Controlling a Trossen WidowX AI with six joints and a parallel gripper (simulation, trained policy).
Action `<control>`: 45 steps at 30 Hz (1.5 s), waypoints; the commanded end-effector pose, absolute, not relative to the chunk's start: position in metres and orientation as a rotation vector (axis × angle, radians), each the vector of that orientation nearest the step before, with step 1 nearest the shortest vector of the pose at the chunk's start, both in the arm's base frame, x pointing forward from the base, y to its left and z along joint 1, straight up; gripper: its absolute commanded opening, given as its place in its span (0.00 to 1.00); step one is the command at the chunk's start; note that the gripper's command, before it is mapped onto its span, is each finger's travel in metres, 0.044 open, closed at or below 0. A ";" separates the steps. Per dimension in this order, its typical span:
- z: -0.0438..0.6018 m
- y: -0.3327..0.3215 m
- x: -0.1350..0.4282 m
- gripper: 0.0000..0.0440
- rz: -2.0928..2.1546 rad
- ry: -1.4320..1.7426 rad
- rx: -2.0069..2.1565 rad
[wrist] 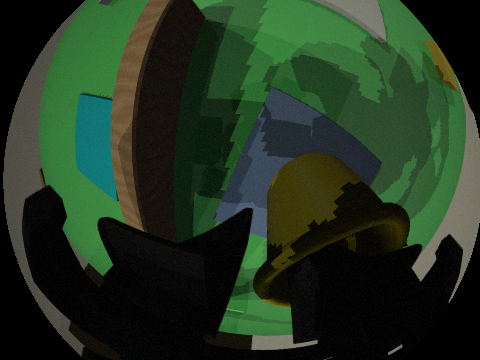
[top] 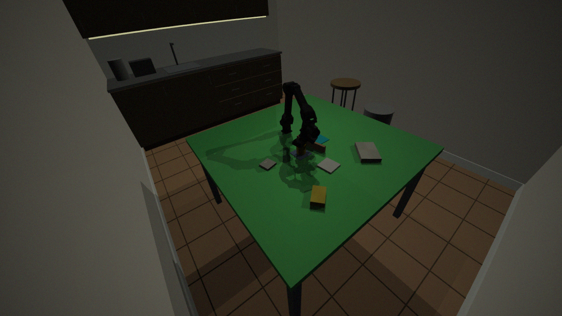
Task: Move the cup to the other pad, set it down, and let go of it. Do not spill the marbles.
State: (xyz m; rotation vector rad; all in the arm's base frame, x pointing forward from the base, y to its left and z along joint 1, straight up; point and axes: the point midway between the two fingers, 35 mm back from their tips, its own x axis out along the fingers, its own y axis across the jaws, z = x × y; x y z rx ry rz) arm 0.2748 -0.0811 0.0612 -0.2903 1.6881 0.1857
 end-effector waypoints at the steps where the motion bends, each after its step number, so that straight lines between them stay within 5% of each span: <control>1: 0.059 -0.081 0.273 0.05 0.234 1.690 -0.325; 45: 0.138 -0.011 0.285 0.00 0.458 1.503 -0.567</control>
